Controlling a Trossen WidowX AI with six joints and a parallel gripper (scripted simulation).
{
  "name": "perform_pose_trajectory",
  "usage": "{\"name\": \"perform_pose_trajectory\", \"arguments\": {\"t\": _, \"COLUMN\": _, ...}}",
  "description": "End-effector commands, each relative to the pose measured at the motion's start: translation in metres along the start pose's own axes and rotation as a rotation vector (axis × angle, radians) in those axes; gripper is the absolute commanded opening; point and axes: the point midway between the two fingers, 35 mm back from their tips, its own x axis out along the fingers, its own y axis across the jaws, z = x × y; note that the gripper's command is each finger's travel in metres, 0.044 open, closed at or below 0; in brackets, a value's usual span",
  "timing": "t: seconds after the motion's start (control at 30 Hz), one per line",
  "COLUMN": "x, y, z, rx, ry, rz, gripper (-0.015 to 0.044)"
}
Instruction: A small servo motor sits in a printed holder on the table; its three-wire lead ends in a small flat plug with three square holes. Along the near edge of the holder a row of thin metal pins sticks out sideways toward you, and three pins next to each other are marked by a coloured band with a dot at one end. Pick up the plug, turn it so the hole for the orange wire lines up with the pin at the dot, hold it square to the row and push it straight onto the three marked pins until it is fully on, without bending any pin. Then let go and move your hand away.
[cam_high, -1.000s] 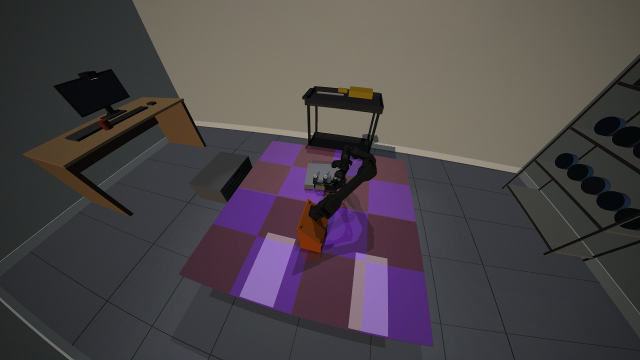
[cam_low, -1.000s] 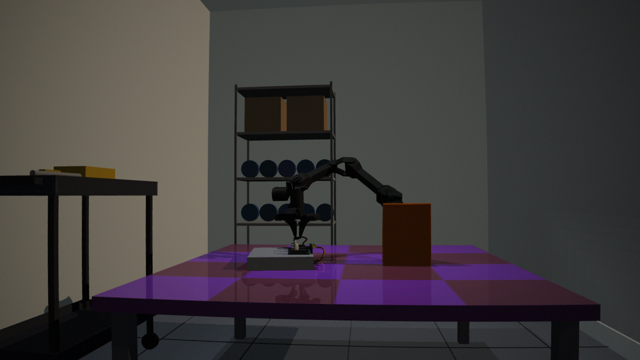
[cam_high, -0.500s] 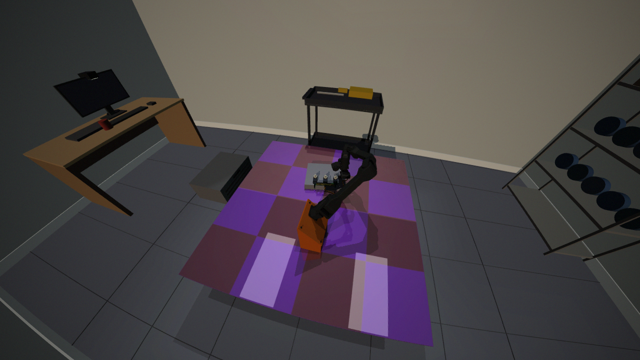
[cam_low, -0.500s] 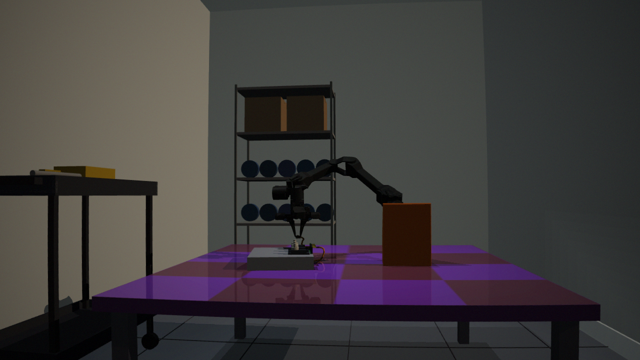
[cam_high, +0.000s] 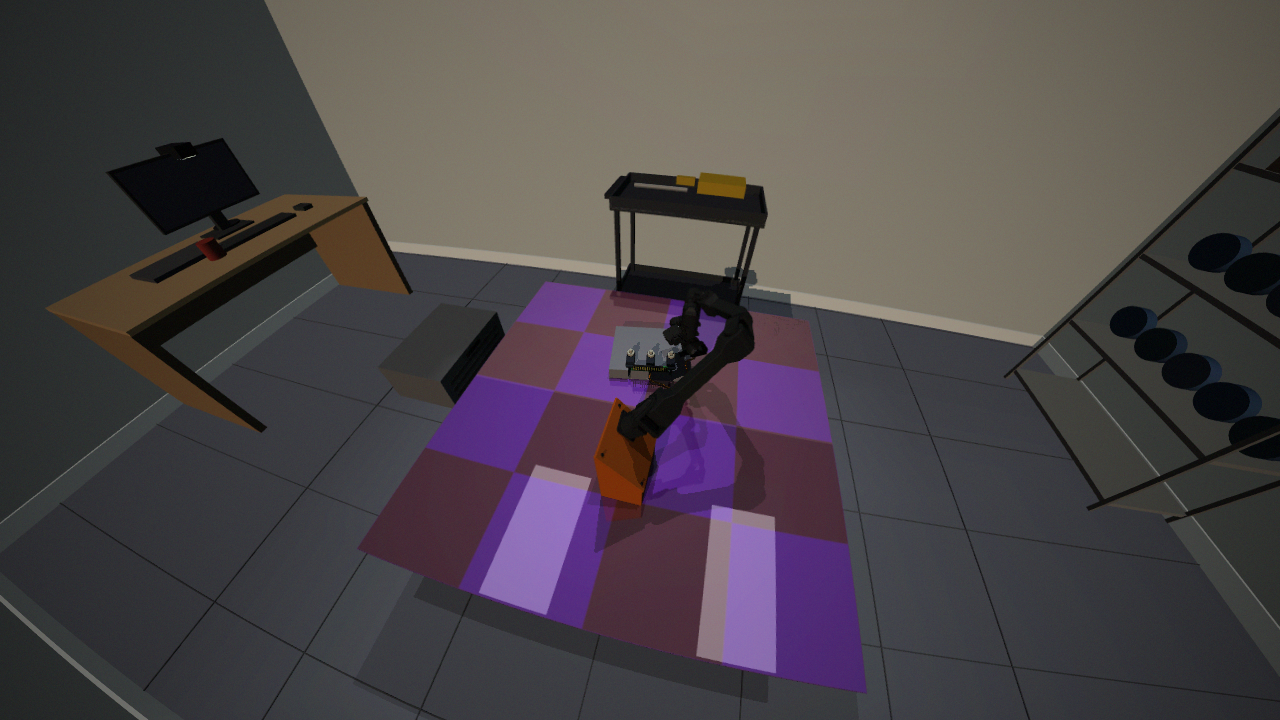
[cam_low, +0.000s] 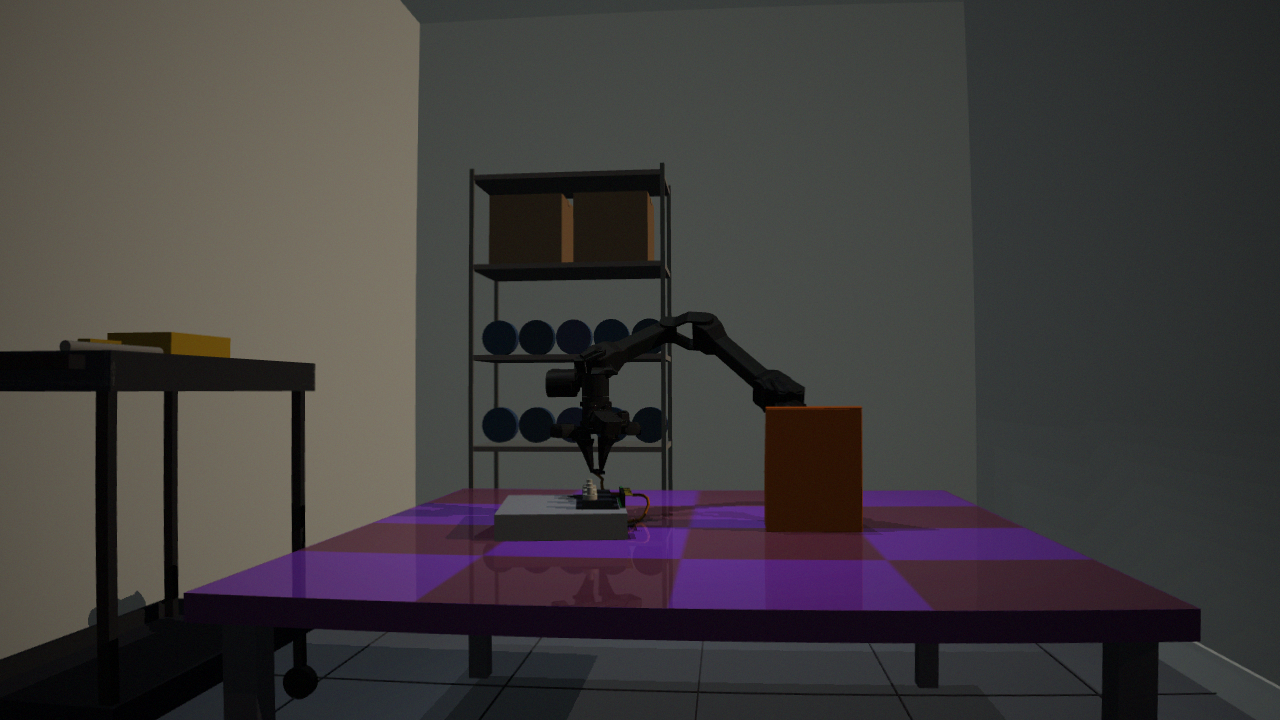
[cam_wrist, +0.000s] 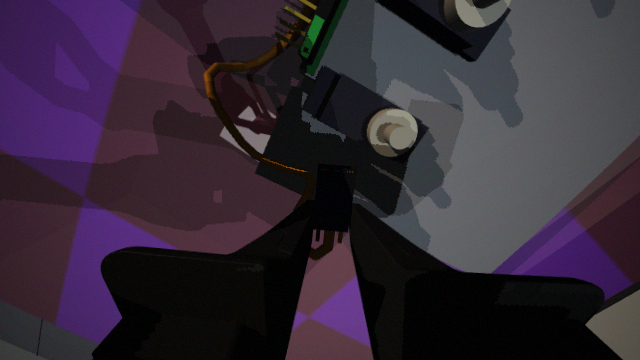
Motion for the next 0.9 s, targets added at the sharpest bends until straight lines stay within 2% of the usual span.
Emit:
{"name": "perform_pose_trajectory", "arguments": {"t": 0.0, "x": -0.003, "y": 0.005, "z": 0.007, "rx": 0.090, "ry": -0.004, "rz": -0.005, "gripper": 0.0000}}
{"name": "perform_pose_trajectory", "arguments": {"t": 0.87, "x": -0.008, "y": 0.039, "z": 0.054, "rx": 0.908, "ry": -0.009, "rz": -0.004, "gripper": 0.0000}}
